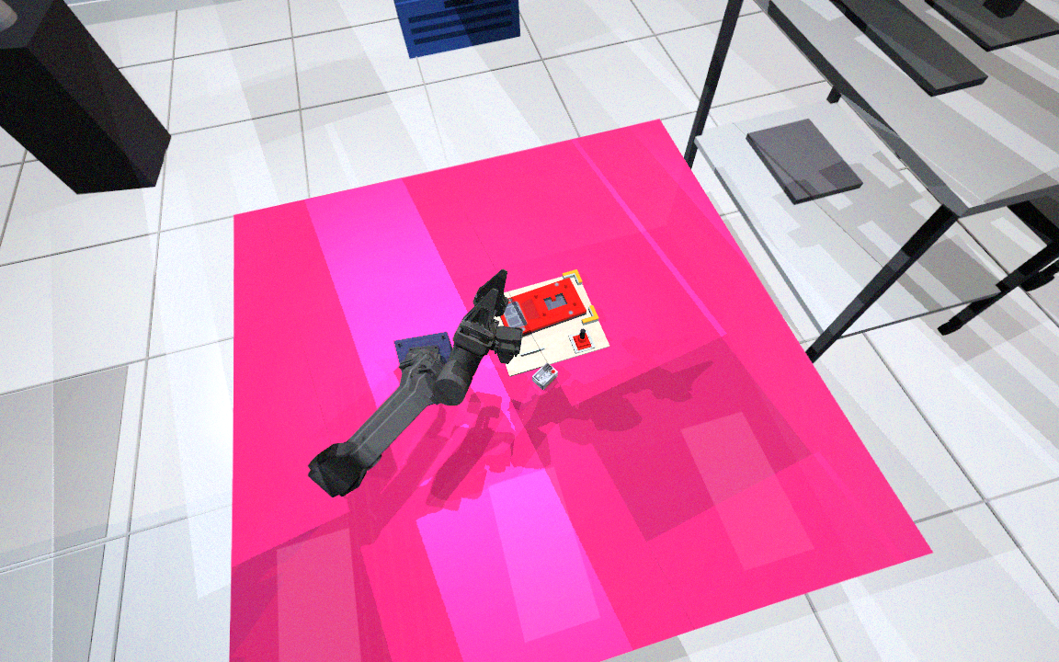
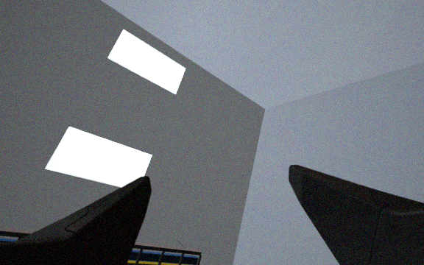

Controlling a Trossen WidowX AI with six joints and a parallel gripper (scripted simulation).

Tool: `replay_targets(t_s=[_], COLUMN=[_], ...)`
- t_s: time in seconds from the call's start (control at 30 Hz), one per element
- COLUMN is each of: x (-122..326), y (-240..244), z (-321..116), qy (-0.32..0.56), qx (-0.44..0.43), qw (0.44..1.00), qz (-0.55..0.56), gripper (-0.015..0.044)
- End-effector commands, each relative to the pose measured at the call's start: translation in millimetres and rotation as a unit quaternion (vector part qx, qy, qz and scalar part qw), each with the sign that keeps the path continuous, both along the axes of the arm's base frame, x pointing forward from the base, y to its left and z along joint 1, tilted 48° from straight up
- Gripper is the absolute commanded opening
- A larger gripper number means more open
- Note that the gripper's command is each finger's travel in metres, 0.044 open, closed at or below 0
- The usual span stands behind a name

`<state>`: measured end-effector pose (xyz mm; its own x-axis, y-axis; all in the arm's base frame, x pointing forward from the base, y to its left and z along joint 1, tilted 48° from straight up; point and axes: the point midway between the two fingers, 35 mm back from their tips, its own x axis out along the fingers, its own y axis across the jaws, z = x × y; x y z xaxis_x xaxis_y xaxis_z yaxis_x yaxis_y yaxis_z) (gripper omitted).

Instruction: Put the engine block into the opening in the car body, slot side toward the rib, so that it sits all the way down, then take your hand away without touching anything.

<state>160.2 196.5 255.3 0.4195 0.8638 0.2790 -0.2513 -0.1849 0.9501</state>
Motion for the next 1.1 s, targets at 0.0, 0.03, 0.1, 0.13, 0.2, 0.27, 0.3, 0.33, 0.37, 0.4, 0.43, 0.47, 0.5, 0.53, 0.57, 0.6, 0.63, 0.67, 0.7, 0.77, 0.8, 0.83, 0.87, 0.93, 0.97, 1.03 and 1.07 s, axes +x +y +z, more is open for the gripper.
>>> replay_targets(t_s=[0.0,0.03,0.1,0.13,0.2,0.27,0.3,0.33,0.37,0.4,0.43,0.47,0.5,0.53,0.57,0.6,0.63,0.67,0.7,0.77,0.8,0.83,0.87,0.93,0.97,1.03,1.07], x=[0,1,6,10,18,26,30,33,37,41,44,48,51,54,57,61,64,67,70,75,78,80,83,88,90,94,96], y=[0,0,1,2,3,3,4,4,4,4,4,4,4,4,4,4,3,3,2,1,1,0,-1,-3,-4,-6,-7], z=[0,0,-3,-5,-9,-13,-15,-17,-20,-22,-25,-27,-30,-32,-35,-38,-41,-43,-46,-52,-55,-58,-61,-67,-70,-76,-79], qy=[0.000,0.001,0.005,0.008,0.014,0.020,0.023,0.026,0.028,0.031,0.034,0.037,0.039,0.042,0.044,0.047,0.049,0.052,0.054,0.058,0.061,0.063,0.065,0.069,0.071,0.074,0.076], qx=[0.000,-0.001,-0.012,-0.020,-0.036,-0.054,-0.063,-0.072,-0.081,-0.091,-0.100,-0.110,-0.120,-0.130,-0.141,-0.151,-0.162,-0.172,-0.183,-0.205,-0.217,-0.228,-0.240,-0.263,-0.275,-0.298,-0.310], qw=[1.000,1.000,1.000,1.000,0.999,0.997,0.996,0.995,0.994,0.992,0.991,0.989,0.987,0.985,0.983,0.980,0.978,0.975,0.972,0.966,0.962,0.959,0.955,0.947,0.943,0.934,0.929], qz=[0.000,-0.001,-0.012,-0.020,-0.035,-0.051,-0.058,-0.065,-0.072,-0.079,-0.086,-0.093,-0.100,-0.106,-0.112,-0.119,-0.125,-0.130,-0.136,-0.147,-0.152,-0.157,-0.161,-0.170,-0.174,-0.182,-0.185], gripper=[0.0426,0.0440,0.0440,0.0440,0.0440,0.0440,0.0440,0.0440,0.0440,0.0440,0.0440,0.0440,0.0440,0.0440,0.0440,0.0440,0.0440,0.0440,0.0440,0.0440,0.0440,0.0440,0.0440,0.0440,0.0440,0.0440,0.0440])
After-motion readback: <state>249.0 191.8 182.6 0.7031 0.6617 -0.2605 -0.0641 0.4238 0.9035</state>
